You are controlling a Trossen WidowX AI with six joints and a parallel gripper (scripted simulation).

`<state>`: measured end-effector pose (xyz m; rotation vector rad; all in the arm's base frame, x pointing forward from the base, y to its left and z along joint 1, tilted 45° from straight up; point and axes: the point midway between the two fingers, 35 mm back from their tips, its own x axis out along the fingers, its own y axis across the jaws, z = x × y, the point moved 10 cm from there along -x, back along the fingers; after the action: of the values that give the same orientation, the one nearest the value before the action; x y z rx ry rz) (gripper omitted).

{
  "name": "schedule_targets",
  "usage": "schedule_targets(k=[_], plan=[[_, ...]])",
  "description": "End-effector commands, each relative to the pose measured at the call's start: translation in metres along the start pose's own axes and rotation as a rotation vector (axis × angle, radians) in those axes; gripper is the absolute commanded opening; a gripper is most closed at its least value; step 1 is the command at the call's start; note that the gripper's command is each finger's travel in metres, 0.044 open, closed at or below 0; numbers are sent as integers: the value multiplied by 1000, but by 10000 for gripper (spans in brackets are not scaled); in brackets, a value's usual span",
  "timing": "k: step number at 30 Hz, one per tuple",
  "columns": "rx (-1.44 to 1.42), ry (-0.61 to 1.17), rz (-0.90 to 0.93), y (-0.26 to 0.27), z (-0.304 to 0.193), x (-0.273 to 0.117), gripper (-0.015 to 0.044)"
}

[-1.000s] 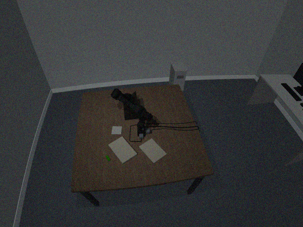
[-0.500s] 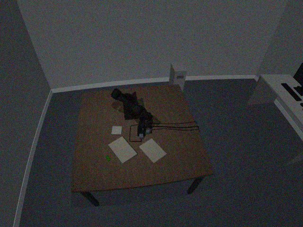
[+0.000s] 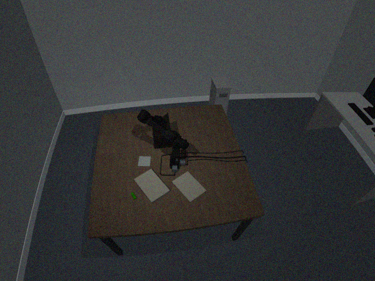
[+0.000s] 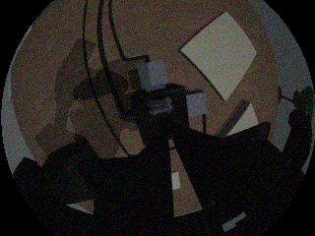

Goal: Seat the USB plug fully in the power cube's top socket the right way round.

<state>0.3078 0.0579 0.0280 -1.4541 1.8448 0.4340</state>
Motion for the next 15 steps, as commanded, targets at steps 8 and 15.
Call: schedule_targets(k=[8, 15], plan=[[-12, -5, 2, 0, 0, 2, 0], [-15, -8, 2, 0, 0, 3, 0]])
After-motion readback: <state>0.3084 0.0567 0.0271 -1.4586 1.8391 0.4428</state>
